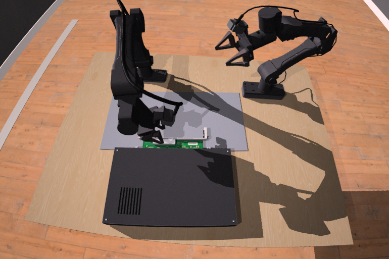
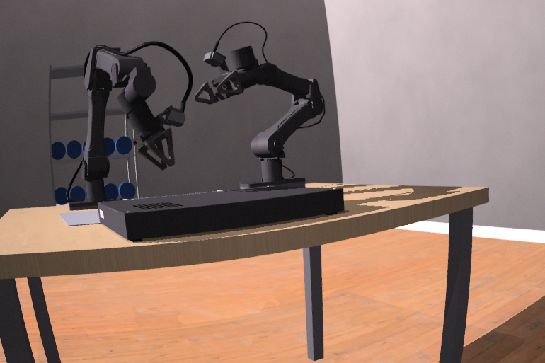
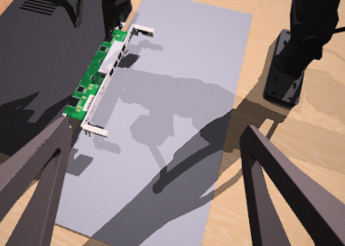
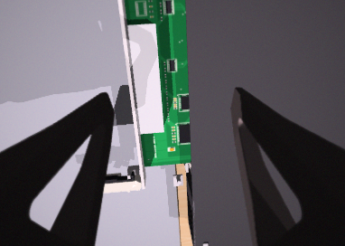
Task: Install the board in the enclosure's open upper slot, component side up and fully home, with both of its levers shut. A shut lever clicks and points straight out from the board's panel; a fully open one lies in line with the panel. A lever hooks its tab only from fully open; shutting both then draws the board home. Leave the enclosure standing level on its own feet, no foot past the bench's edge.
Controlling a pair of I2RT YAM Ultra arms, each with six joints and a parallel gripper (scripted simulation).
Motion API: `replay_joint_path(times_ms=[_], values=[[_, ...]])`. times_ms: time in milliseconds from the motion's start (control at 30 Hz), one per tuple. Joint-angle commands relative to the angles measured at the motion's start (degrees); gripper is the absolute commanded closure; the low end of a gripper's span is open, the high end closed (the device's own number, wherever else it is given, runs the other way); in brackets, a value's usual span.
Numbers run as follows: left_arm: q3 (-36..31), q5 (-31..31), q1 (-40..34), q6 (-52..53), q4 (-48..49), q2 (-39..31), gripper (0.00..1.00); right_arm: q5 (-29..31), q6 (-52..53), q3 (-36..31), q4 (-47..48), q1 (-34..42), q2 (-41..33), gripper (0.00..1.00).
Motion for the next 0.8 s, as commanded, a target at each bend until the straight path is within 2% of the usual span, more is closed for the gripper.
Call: replay_joint_path(times_ms=[0,167,267,367,433,633,767], values=[[1.8,-0.5,-0.5,-0.4,-0.4,-1.3,0.00,-0.7,-1.5,1.5,-4.5,-0.2,0.5,0.36],[1.8,-0.5,-0.5,-0.4,-0.4,-1.3,0.00,-0.9,-1.5,1.4,-5.1,0.4,1.0,0.36],[1.9,-2.0,-0.3,-1.7,-1.4,-0.5,0.34,1.0,2.2,0.7,-4.2,0.4,1.0,0.68],[2.7,-5.9,0.9,-4.1,-2.1,1.6,0.68,3.2,9.5,-0.6,-3.9,0.4,-0.3,0.68],[2.7,-5.9,0.9,-4.1,-2.1,1.6,0.68,3.2,9.5,-0.6,-3.9,0.4,-0.3,0.68],[6.4,-15.0,2.7,-10.2,-4.1,9.3,0.68,8.4,26.5,-3.4,-3.0,0.3,-1.7,0.68],[9.1,-18.6,4.0,-14.8,-5.2,15.4,0.68,11.2,35.7,-5.1,-1.8,0.2,-2.6,0.68]])
